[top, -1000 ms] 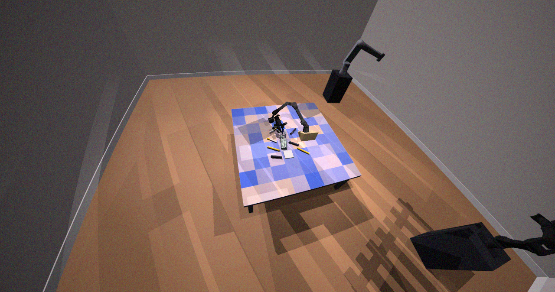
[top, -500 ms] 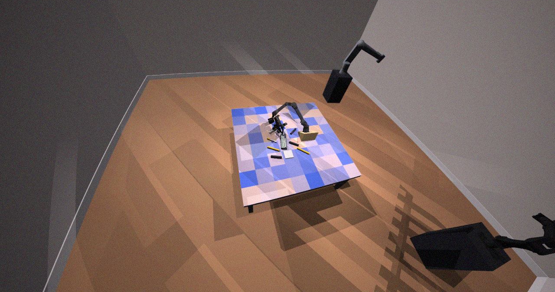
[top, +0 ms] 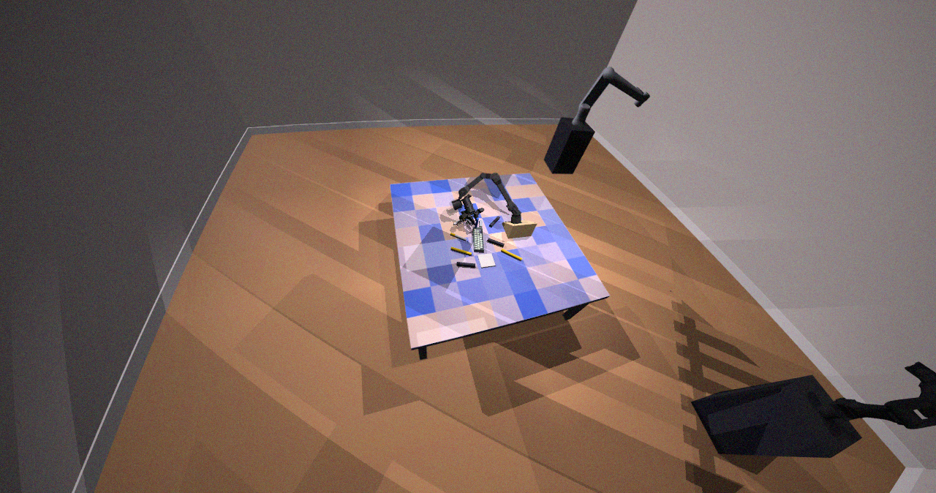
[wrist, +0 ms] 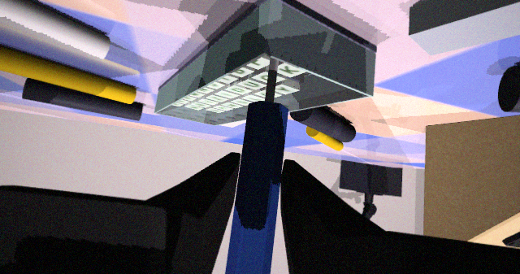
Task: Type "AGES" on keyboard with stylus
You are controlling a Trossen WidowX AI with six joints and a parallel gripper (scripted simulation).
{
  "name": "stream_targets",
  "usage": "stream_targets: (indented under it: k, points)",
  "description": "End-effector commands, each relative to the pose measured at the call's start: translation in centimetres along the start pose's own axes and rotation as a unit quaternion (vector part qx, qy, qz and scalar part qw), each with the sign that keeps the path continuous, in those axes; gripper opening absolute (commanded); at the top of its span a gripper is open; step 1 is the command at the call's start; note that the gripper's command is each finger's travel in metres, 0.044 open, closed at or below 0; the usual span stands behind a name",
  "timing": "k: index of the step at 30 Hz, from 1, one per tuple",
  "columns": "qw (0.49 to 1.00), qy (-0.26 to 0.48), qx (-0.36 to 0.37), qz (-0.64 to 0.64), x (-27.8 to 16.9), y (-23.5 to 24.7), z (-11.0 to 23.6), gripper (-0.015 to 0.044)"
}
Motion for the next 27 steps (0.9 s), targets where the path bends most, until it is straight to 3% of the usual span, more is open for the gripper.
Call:
stream_targets:
  k: [1, 27]
  points:
    - [1.0, -0.001, -0.002, 0.003, 0.1, -0.1, -0.2, 0.0081]
    - [1.0, 0.0, -0.001, 0.003, -3.0, 0.8, 1.7, 0.0081]
Point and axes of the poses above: the point midway between the two fingers, 35 mm back from their tips, its own z axis back along the fingers, its own y axis across the jaws, x = y × z, the point moved 2 cm from there along z, back along the fingers, and after that the axes turned 15 degrees about z, right-handed, at the moved point
